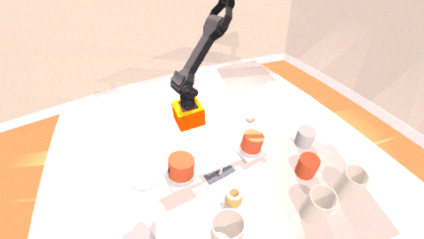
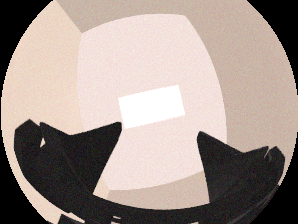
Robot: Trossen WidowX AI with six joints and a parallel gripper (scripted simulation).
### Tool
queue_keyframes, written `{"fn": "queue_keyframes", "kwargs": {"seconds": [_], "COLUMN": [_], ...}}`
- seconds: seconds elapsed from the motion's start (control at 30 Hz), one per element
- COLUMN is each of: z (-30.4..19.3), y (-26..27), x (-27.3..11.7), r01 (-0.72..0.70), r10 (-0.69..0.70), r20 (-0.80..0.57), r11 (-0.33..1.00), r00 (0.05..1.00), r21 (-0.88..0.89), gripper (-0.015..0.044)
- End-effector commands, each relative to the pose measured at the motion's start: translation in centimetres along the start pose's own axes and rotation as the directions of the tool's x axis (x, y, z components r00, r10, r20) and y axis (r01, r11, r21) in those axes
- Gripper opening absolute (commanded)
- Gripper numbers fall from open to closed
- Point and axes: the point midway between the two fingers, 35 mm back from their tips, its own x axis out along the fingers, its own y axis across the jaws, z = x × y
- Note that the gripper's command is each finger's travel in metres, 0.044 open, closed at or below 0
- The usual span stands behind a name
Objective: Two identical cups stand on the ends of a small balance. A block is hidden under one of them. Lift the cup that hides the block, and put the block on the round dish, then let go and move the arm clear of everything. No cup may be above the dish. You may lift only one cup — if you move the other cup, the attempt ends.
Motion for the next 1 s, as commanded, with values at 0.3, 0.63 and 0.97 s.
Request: {"fn": "queue_keyframes", "kwargs": {"seconds": [0.3,0.63,0.97], "z": [4.6,10.0,15.1], "y": [0.2,-0.2,-1.2], "x": [-0.5,-1.9,-4.1], "r01": [0.003,-0.067,-0.209], "r10": [-0.04,-0.108,-0.195], "r20": [0.147,0.31,0.454], "r11": [0.969,0.86,0.688], "r00": [0.988,0.945,0.869], "r21": [0.246,0.506,0.695], "gripper": [0.044,0.044,0.044]}}
